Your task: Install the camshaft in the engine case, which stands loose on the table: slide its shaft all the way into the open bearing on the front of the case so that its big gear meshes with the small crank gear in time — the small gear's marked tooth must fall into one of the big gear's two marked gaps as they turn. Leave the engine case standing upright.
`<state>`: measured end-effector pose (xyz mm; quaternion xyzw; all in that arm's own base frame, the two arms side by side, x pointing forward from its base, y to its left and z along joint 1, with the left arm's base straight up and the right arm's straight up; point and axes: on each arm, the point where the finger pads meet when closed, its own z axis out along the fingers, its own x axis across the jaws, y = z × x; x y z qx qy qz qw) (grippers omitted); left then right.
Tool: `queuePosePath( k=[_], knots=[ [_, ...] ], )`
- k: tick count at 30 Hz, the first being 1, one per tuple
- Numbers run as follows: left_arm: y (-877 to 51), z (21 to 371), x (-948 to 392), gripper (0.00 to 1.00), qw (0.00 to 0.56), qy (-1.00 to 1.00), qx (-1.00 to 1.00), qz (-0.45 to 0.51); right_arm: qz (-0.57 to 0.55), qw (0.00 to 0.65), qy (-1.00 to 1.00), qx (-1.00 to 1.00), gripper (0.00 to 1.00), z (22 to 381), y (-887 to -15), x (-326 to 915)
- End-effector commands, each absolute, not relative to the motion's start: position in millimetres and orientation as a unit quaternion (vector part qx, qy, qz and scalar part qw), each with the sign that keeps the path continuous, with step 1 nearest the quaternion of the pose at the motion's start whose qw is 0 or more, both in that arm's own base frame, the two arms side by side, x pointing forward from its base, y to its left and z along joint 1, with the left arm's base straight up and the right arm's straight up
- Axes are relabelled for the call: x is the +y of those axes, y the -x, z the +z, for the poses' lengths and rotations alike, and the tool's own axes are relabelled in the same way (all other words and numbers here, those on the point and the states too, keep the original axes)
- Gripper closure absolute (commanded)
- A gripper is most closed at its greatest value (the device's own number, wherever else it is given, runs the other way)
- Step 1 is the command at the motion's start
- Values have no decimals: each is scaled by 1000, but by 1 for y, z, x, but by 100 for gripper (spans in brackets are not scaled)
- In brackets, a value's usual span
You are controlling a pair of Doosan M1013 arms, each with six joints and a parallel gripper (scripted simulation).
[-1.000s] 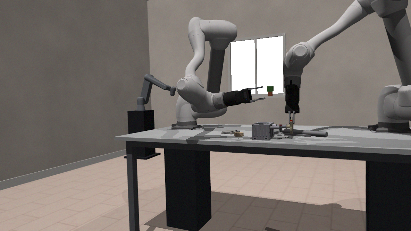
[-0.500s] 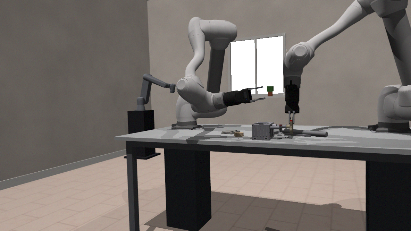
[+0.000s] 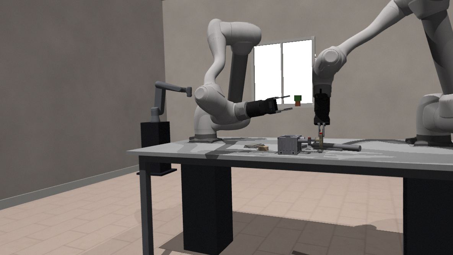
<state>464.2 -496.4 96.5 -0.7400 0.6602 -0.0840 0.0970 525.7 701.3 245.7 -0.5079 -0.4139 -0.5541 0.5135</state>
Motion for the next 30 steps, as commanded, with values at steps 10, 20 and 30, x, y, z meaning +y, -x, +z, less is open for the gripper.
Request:
queuePosePath(
  k=[10, 20, 30],
  knots=[
    [-464, 96, -499, 71, 96, 743, 657, -84, -555, 514, 507, -414, 0, 247, -526, 701],
    [-464, 96, -499, 71, 96, 743, 657, -84, -555, 514, 507, -414, 0, 247, -526, 701],
    [-465, 96, -502, 71, 96, 743, 657, -84, -555, 514, 507, -414, 0, 247, -526, 701]
  ],
)
